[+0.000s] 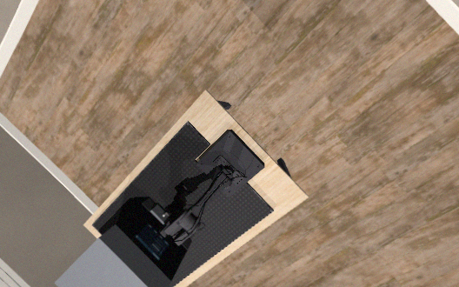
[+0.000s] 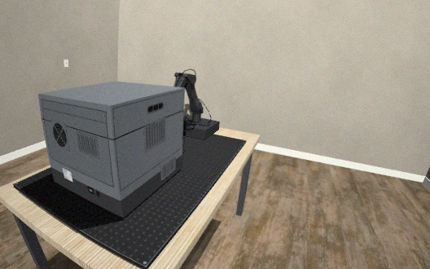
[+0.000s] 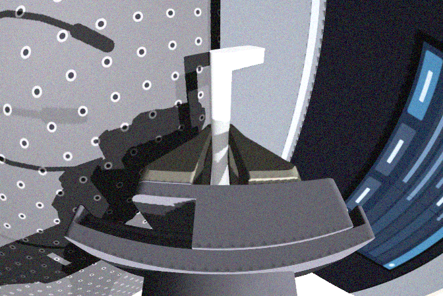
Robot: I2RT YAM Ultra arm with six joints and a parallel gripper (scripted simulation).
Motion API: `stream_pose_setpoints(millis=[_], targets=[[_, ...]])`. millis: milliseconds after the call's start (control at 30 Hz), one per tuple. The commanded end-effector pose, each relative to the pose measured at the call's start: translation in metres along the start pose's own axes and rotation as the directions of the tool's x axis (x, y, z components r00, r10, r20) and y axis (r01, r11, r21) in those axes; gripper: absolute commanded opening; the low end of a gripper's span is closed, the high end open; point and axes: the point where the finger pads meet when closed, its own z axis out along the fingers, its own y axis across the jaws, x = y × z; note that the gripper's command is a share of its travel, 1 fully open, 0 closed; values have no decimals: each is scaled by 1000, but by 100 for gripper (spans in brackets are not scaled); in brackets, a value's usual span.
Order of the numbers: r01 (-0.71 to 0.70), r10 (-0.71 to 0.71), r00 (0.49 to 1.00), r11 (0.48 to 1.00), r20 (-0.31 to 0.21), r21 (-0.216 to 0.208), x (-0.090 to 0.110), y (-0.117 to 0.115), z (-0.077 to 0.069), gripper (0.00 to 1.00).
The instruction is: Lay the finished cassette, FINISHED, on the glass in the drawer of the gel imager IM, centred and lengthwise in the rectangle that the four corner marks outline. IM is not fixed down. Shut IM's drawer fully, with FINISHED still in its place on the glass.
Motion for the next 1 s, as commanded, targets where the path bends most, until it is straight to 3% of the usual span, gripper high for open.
stream_pose_setpoints(millis=[0, 100, 133, 967], targets=[[-4, 4, 1000, 1000, 17, 2, -6, -2, -11, 0], [-4, 4, 1000, 1000, 17, 2, -6, -2, -11, 0], [-4, 4, 1000, 1000, 17, 2, -6, -2, -11, 35], [-5, 5, 1000, 1000, 17, -2, -6, -1, -7, 35]])
